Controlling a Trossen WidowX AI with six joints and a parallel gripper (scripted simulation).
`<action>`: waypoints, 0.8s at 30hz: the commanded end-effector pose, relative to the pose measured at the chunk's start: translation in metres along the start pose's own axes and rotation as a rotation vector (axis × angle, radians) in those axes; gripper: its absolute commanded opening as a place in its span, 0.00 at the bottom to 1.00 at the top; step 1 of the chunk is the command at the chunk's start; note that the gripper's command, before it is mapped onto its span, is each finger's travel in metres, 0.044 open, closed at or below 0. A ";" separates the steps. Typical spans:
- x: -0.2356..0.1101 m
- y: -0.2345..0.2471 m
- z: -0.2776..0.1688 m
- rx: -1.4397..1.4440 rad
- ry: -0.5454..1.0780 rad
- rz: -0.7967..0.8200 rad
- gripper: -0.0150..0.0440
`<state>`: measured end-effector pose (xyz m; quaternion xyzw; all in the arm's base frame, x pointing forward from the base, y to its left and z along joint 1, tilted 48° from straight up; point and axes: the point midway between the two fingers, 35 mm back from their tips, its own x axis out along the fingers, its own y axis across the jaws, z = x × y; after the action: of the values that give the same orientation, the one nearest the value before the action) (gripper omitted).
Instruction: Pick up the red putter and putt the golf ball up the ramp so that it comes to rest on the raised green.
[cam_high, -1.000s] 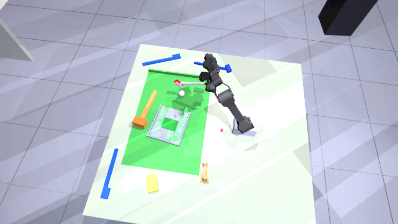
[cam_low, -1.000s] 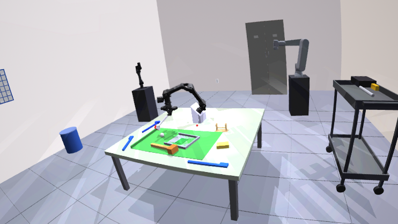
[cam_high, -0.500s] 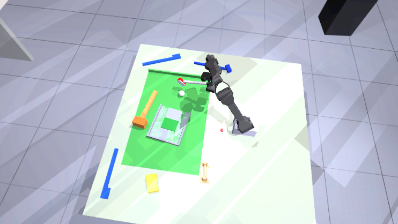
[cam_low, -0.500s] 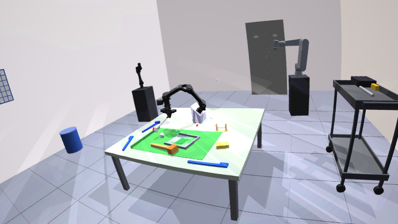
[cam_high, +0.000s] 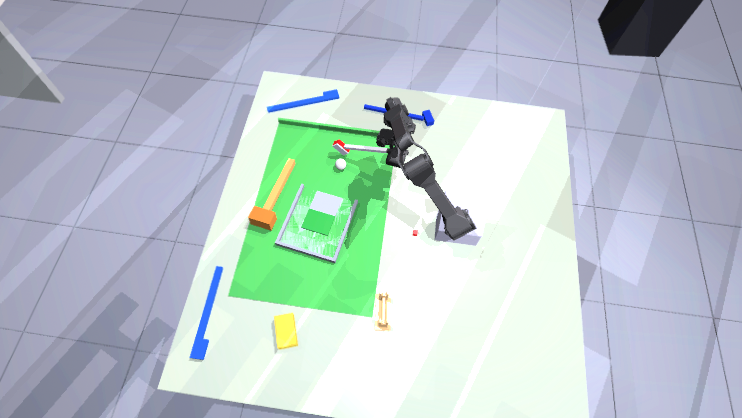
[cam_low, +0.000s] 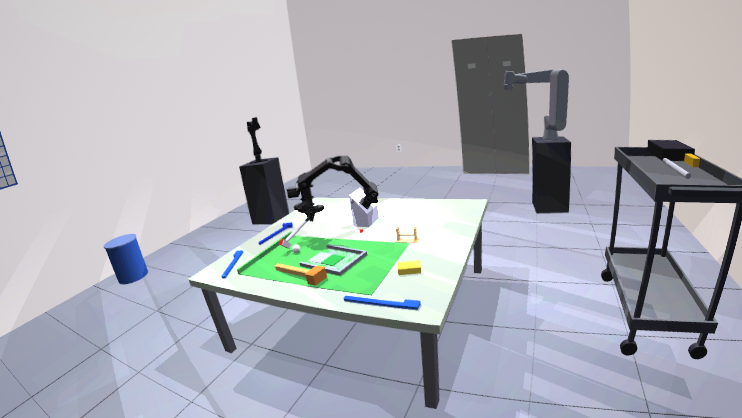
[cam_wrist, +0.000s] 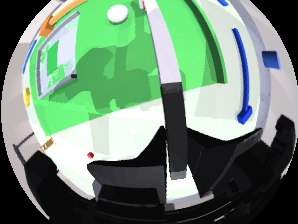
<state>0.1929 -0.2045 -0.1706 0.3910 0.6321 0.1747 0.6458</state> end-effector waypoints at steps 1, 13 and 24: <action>0.005 0.000 0.001 0.005 -0.012 0.004 0.25; 0.013 0.000 0.000 0.000 0.000 0.000 0.25; 0.014 -0.016 0.001 0.002 -0.007 0.001 0.25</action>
<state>0.1932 -0.1974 -0.1855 0.3940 0.6312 0.1765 0.6443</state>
